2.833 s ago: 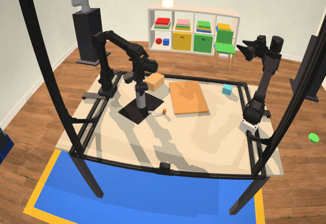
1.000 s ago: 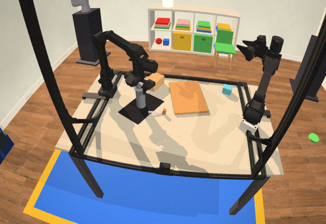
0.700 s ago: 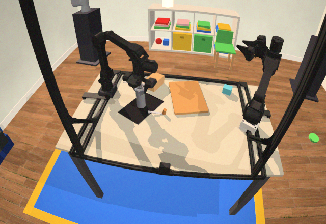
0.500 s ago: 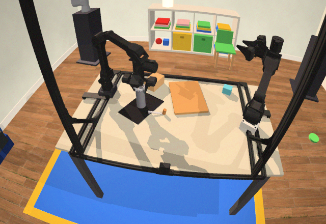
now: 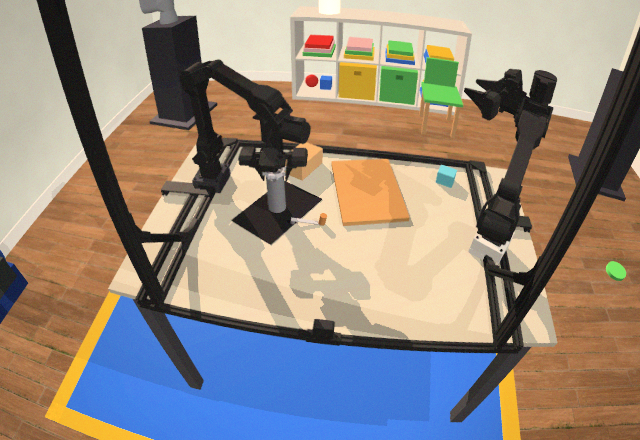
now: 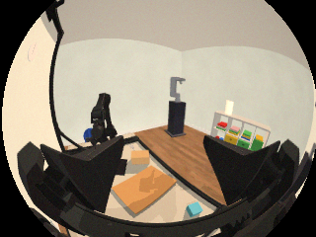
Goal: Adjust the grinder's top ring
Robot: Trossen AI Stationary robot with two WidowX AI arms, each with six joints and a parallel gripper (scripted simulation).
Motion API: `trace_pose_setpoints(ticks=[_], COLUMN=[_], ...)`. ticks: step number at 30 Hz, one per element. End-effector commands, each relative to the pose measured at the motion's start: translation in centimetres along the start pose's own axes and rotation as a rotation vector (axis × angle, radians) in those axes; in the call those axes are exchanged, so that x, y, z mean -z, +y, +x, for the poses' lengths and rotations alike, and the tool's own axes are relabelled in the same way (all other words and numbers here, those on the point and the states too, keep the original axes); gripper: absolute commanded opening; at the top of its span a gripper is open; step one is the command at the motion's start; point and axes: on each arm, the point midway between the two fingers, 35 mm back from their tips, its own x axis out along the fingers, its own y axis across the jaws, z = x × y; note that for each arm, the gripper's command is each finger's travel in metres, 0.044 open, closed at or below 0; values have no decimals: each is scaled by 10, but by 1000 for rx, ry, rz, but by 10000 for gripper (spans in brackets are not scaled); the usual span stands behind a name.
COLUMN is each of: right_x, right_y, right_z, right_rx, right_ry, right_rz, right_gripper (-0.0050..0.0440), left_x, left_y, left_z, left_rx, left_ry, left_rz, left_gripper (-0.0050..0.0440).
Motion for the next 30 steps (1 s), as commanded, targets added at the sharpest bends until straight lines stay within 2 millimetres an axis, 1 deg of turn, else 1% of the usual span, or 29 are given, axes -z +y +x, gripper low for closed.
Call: trace_pose_setpoints(ticks=[1,4,8,11,13,15,19,21,23,24,26,30], right_x=[0,0,0,0,0,0,0,0,0,0,0,0], right_y=[0,0,0,0,0,0,0,0,0,0,0,0], right_z=[0,0,0,0,0,0,0,0,0,0,0,0], right_rx=[1,1,1,1,1,1,1,1,1,1,1,1], right_ry=[0,0,0,0,0,0,0,0,0,0,0,0], right_rz=[0,0,0,0,0,0,0,0,0,0,0,0], right_gripper=[400,400,400,400,400,400,400,400,400,400,400,400], left_x=[0,0,0,0,0,0,0,0,0,0,0,0], left_y=[0,0,0,0,0,0,0,0,0,0,0,0], left_z=[0,0,0,0,0,0,0,0,0,0,0,0], left_rx=[1,1,0,0,0,1,1,1,2,2,2,2], left_ry=[0,0,0,0,0,1,2,2,2,2,2,2], left_rz=[-5,-5,-2,13,128,302,542,542,718,776,814,814], left_gripper=[303,303,399,400,400,400,400,400,400,400,400,400])
